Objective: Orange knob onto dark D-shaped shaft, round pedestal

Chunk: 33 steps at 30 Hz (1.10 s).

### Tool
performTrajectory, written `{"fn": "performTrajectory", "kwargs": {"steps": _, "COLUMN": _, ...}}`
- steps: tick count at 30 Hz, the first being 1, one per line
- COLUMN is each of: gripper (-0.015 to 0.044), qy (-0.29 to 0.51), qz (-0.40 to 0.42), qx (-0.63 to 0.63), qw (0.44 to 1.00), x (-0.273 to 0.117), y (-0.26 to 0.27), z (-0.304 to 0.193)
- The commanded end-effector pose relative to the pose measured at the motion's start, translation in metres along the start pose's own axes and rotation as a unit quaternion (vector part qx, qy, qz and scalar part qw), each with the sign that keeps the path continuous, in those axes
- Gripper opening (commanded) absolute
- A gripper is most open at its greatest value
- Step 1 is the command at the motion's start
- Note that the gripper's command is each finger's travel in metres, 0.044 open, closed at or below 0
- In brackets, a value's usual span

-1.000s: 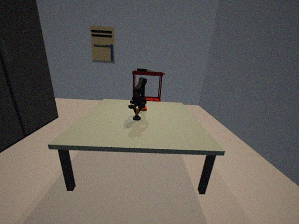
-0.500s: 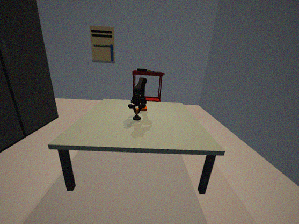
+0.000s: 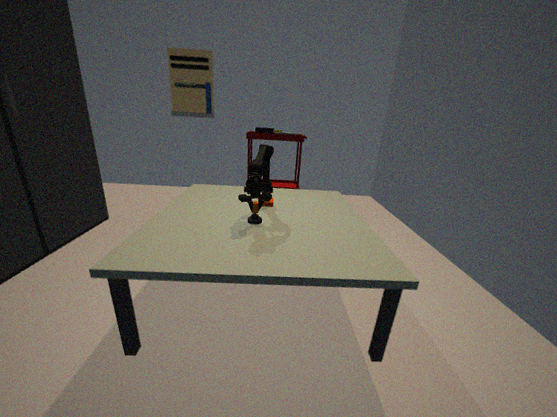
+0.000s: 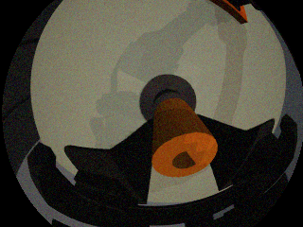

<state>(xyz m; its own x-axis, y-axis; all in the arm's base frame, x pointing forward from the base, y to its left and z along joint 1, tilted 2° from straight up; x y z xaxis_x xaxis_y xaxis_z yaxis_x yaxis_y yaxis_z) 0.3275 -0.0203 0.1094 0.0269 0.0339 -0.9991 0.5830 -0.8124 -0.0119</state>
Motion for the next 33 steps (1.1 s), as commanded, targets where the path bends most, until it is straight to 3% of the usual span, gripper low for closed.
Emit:
{"fn": "performTrajectory", "kwargs": {"steps": 1, "gripper": 0.0000, "qy": 0.002, "qz": 0.001, "qx": 0.003, "qw": 1.000, "x": -0.0009, "y": 0.0004, "z": -0.0007}}
{"fn": "performTrajectory", "kwargs": {"steps": 7, "gripper": 0.0000, "qy": 0.002, "qz": 0.001, "qx": 0.008, "qw": 1.000, "x": -0.0050, "y": 0.0007, "z": -0.0009}}
{"fn": "performTrajectory", "kwargs": {"steps": 14, "gripper": 0.0000, "qy": 0.002, "qz": 0.001, "qx": 0.108, "qw": 0.994, "x": -0.0047, "y": 0.0013, "z": -0.0014}}
{"fn": "performTrajectory", "kwargs": {"steps": 33, "gripper": 0.0000, "qy": 0.002, "qz": 0.001, "qx": 0.108, "qw": 0.994, "x": 0.0003, "y": 0.0006, "z": -0.0008}}
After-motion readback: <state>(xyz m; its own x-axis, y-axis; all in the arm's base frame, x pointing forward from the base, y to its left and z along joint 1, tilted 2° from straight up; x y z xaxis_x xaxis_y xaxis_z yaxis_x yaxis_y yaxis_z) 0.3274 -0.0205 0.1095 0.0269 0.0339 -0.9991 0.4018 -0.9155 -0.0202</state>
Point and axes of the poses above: the point midway between the two fingers, 35 mm back from their tips, its own x axis out along the fingers, its own y axis across the jaws, z = x × y, the point moved 3 cm from there along -x, back along the fingers, and after that the axes turned 3 degrees about -x, right-handed, at the moved point
